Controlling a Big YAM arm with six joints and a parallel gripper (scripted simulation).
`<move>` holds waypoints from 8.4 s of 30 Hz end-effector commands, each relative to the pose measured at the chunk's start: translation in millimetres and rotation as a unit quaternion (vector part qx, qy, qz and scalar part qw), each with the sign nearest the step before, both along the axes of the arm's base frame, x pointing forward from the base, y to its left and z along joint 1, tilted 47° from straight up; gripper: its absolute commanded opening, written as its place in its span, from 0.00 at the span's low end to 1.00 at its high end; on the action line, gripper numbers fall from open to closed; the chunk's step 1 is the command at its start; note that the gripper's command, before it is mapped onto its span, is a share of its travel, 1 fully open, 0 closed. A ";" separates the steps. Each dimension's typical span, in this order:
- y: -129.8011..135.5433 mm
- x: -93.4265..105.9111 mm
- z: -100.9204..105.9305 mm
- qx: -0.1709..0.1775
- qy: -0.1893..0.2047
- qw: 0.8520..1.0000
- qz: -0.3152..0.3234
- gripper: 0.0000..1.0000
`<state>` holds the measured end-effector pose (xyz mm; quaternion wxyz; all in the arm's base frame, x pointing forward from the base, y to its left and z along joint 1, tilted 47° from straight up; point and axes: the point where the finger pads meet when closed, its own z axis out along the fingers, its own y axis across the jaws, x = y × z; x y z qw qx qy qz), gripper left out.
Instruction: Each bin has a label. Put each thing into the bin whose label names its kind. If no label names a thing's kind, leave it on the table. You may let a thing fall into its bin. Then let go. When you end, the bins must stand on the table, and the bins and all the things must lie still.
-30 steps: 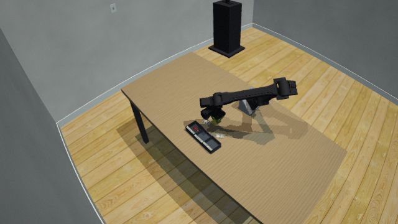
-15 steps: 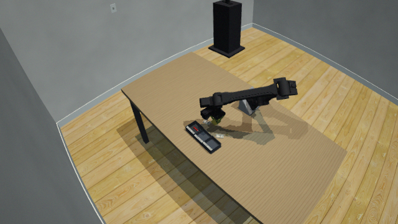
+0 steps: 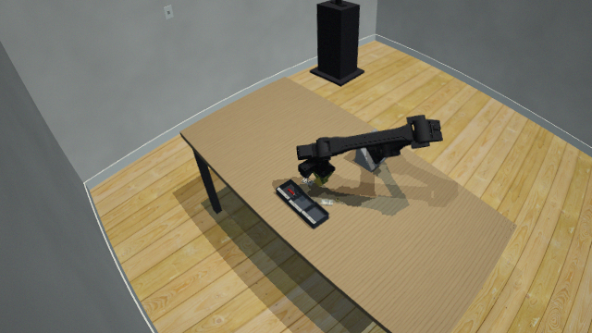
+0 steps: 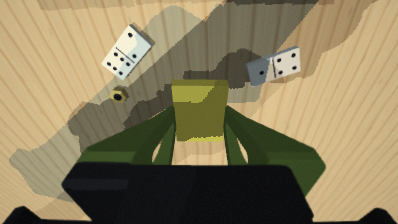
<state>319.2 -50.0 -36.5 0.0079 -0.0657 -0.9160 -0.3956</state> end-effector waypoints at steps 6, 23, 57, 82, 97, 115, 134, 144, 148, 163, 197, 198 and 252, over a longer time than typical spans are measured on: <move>-17.2 13.3 1.3 -0.005 -0.010 1.000 -0.007 0.34; -5.8 99.4 6.6 -0.002 -0.014 1.000 0.008 0.34; 3.7 116.3 10.6 -0.003 -0.016 1.000 0.008 0.34; 37.6 113.3 -30.3 0.002 -0.004 1.000 0.008 0.34; 37.6 111.7 -34.7 0.002 -0.004 1.000 0.009 0.34; 37.1 109.1 -37.2 0.001 -0.008 1.000 0.012 0.34; 35.2 115.2 -35.9 0.000 -0.012 1.000 0.012 0.45; 33.9 118.9 -34.5 -0.001 -0.015 1.000 0.012 0.45; 33.2 120.8 -33.7 -0.002 -0.017 1.000 0.013 0.45; 30.9 127.0 -30.7 -0.003 -0.021 1.000 0.013 0.45; -10.5 129.7 4.0 -0.011 -0.035 0.999 -0.003 0.45; -11.5 129.7 5.0 -0.011 -0.035 0.999 -0.003 0.45; -0.6 116.3 5.5 -0.001 -0.012 1.000 0.014 0.45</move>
